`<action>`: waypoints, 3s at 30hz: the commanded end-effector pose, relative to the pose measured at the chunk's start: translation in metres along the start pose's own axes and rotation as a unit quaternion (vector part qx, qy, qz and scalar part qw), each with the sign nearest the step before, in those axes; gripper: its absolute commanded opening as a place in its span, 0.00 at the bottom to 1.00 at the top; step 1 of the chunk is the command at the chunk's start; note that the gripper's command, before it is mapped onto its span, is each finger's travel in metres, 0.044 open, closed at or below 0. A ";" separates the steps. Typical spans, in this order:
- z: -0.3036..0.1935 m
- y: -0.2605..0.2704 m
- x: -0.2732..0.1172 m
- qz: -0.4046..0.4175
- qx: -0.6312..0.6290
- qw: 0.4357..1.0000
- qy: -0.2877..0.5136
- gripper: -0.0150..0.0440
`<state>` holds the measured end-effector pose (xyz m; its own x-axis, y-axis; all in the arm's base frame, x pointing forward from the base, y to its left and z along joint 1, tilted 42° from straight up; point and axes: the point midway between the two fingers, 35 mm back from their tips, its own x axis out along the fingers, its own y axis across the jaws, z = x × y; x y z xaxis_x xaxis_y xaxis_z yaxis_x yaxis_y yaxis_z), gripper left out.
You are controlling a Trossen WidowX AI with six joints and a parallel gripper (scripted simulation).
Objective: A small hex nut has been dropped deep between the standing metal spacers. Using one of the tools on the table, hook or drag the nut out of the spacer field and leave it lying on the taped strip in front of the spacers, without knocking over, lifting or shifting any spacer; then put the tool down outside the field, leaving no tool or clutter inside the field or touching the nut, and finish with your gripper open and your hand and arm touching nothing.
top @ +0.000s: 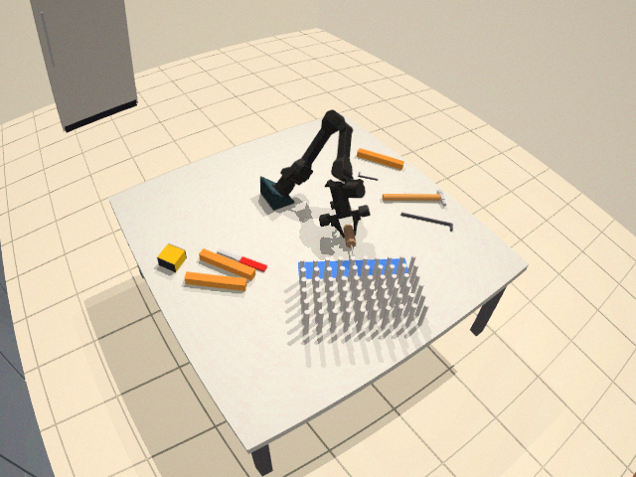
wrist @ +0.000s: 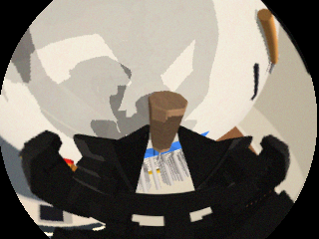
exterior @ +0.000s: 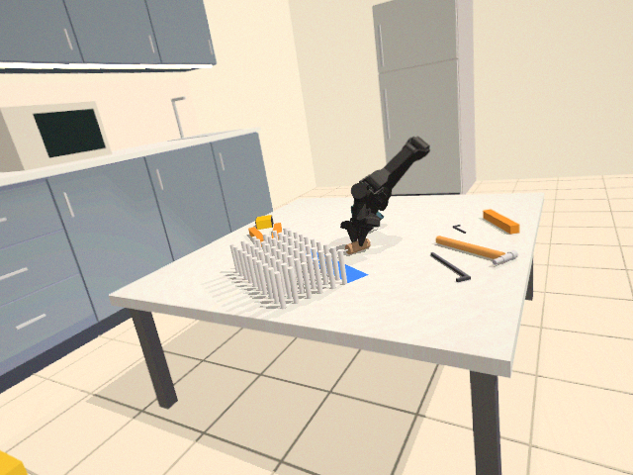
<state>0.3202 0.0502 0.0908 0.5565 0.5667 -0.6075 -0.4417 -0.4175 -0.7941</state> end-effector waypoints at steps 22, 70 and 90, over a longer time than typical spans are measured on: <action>0.011 0.000 -0.006 0.001 0.002 1.000 0.002 0.25; 0.033 0.000 -0.015 0.001 0.002 1.000 0.002 0.25; 0.032 -0.003 -0.022 0.001 0.002 1.000 0.002 0.25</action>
<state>0.2848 0.0634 0.1034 0.5524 0.5650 -0.6129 -0.4532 -0.4136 -0.7896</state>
